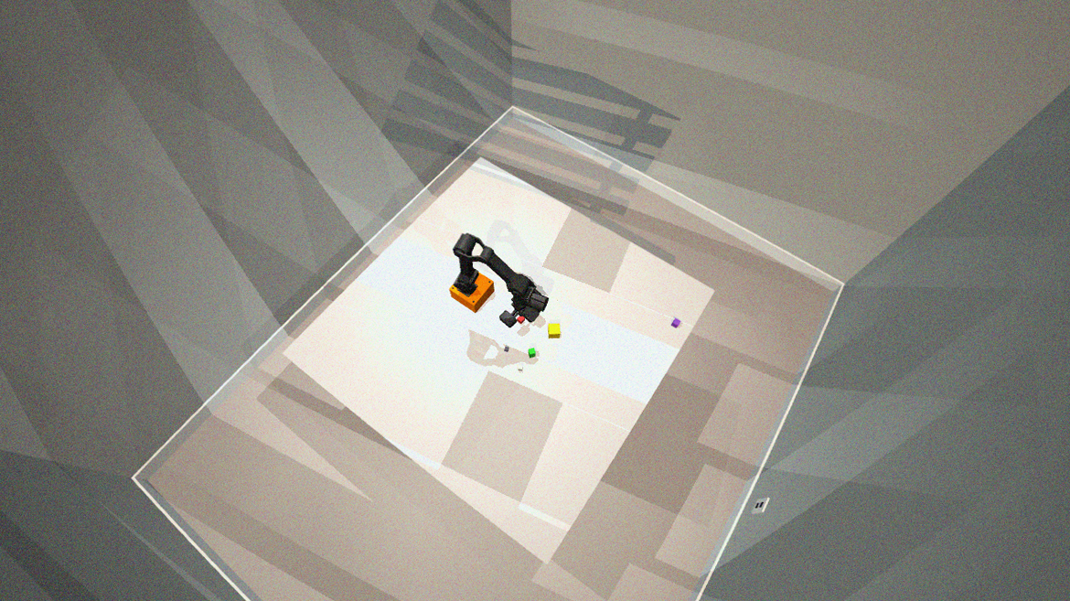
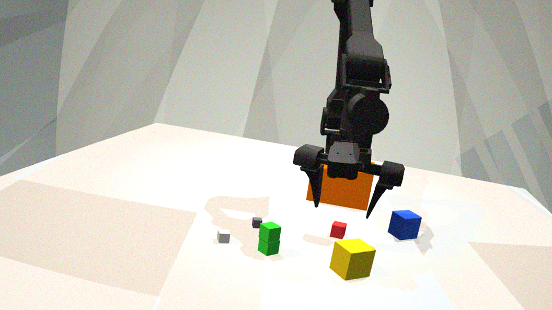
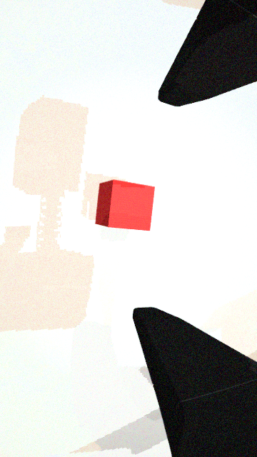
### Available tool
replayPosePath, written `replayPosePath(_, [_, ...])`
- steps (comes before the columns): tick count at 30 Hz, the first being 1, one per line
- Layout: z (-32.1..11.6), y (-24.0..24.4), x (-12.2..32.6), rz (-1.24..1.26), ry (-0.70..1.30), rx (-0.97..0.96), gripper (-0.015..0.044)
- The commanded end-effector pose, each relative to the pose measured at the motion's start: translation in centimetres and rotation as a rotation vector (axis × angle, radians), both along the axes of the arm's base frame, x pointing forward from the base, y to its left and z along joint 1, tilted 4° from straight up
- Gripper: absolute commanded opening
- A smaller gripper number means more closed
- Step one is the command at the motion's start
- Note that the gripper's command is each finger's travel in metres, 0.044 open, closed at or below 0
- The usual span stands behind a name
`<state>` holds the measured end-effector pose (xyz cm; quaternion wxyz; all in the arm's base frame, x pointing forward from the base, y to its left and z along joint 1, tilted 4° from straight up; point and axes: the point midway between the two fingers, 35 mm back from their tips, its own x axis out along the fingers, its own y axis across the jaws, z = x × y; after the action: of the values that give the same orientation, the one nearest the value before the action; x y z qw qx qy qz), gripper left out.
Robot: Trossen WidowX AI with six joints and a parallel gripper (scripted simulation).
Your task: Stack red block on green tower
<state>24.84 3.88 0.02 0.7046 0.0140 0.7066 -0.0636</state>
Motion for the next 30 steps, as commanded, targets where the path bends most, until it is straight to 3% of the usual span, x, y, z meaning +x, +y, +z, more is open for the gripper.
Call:
replayPosePath(1, [-0.6, 0.0, 0.0, 0.002, 0.0, 0.004, 0.044])
replayPosePath(30, [-3.8, -0.2, 0.0, 0.002, 0.0, 0.003, 0.044])
